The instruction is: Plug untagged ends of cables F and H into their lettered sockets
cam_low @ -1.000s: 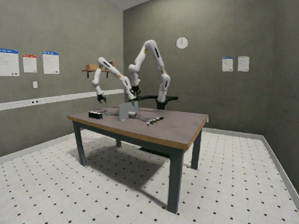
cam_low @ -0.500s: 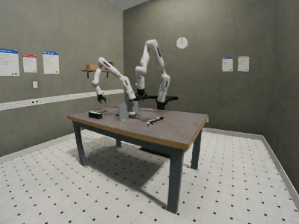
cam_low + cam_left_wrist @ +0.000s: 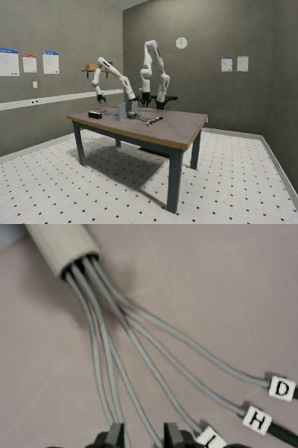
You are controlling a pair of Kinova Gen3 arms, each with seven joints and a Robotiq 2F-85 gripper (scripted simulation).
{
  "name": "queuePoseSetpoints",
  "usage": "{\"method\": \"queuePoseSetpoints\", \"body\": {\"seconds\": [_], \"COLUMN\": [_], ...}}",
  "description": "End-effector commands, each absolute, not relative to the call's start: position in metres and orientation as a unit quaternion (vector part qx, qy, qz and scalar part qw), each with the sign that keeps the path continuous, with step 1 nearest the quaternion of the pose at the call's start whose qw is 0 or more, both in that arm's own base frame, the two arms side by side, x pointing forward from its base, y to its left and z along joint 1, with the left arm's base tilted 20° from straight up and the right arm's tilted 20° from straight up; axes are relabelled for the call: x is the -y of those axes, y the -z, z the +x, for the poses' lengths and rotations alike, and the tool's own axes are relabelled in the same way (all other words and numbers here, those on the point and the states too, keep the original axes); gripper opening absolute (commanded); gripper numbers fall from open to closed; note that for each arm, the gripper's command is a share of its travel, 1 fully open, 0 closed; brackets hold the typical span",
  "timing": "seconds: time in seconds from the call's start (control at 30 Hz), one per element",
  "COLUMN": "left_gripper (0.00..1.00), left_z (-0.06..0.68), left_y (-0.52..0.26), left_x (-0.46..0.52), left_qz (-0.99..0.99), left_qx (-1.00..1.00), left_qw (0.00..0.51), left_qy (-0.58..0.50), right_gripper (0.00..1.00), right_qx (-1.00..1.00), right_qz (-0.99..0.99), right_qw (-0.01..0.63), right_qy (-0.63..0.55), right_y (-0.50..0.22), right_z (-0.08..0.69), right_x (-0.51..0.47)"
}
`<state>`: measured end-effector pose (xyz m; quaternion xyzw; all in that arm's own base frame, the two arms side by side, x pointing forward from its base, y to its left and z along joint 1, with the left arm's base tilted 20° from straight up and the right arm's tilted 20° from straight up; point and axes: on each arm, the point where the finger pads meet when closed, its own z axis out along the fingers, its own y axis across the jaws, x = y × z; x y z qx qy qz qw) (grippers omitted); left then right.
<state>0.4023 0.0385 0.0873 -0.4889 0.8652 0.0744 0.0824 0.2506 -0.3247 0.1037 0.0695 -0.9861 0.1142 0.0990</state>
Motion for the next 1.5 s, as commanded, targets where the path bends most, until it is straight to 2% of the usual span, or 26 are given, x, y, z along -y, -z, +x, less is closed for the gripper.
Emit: {"method": "queuePoseSetpoints", "body": {"seconds": [0.0, 0.2, 0.23, 0.77, 0.8, 1.47], "left_gripper": [0.315, 0.315, 0.315, 0.315, 0.315, 0.315], "left_z": [0.419, 0.419, 0.45, 0.458, 0.466, 0.47], "left_y": [-0.082, -0.082, -0.078, -0.077, -0.031, -0.012], "left_x": [-0.058, -0.058, -0.121, -0.137, -0.152, -0.159], "left_qz": [-0.49, -0.49, -0.562, -0.562, -0.562, -0.562], "left_qx": [-0.864, -0.864, -0.808, -0.808, -0.808, -0.808], "left_qw": [0.09, 0.09, 0.159, 0.159, 0.159, 0.159], "left_qy": [-0.072, -0.072, -0.078, -0.078, -0.078, -0.078], "right_gripper": [1.0, 1.0, 1.0, 1.0, 1.0, 1.0], "right_qx": [0.986, 0.986, 0.986, 0.986, 0.986, 0.986], "right_qz": [0.069, 0.069, 0.069, 0.069, 0.069, 0.069], "right_qw": [0.099, 0.099, 0.099, 0.099, 0.099, 0.099], "right_qy": [-0.115, -0.115, -0.115, -0.115, -0.115, -0.115], "right_y": [-0.104, -0.104, -0.104, -0.104, -0.104, -0.104], "right_z": [0.251, 0.251, 0.251, 0.251, 0.251, 0.251], "right_x": [0.325, 0.325, 0.325, 0.325, 0.325, 0.325]}}
